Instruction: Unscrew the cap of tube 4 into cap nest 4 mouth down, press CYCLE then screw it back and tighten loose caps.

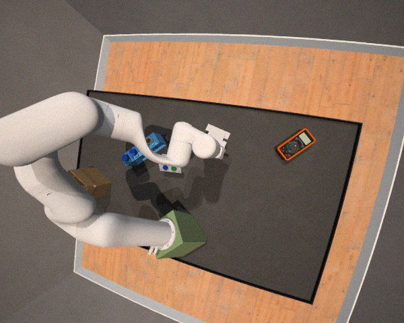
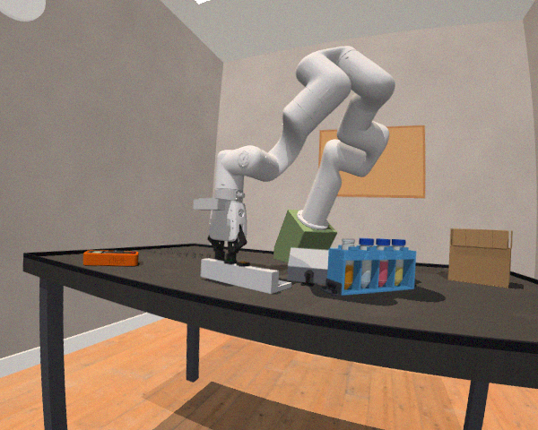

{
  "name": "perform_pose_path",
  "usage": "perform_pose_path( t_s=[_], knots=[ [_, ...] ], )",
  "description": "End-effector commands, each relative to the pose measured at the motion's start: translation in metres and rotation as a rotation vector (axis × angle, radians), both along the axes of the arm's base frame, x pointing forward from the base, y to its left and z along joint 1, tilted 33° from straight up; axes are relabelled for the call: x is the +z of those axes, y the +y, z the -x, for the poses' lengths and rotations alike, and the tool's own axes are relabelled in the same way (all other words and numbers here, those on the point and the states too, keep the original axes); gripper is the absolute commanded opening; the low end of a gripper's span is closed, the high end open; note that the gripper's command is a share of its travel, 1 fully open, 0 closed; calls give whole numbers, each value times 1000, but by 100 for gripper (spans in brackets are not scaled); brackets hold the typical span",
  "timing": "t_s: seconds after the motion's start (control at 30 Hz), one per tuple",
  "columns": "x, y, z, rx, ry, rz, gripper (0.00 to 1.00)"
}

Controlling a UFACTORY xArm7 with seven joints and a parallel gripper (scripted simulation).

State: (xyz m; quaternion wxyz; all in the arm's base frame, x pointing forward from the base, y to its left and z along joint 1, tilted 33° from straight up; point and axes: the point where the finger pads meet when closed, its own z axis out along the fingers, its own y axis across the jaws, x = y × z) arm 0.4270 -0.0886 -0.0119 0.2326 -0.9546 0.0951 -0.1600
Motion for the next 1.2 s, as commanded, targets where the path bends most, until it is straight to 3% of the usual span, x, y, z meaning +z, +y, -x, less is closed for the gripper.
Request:
perform_pose_path(
  t_s=[0.0,0.63,0.67,1.17],
  knots=[
    [-1,-1,-1,-3,-3,2,0],
    [-6,1,-3,-3,-3,2,0],
    [-6,1,-3,-3,-3,2,46],
    [-1,-1,-2,-3,-3,2,46]
  ],
)
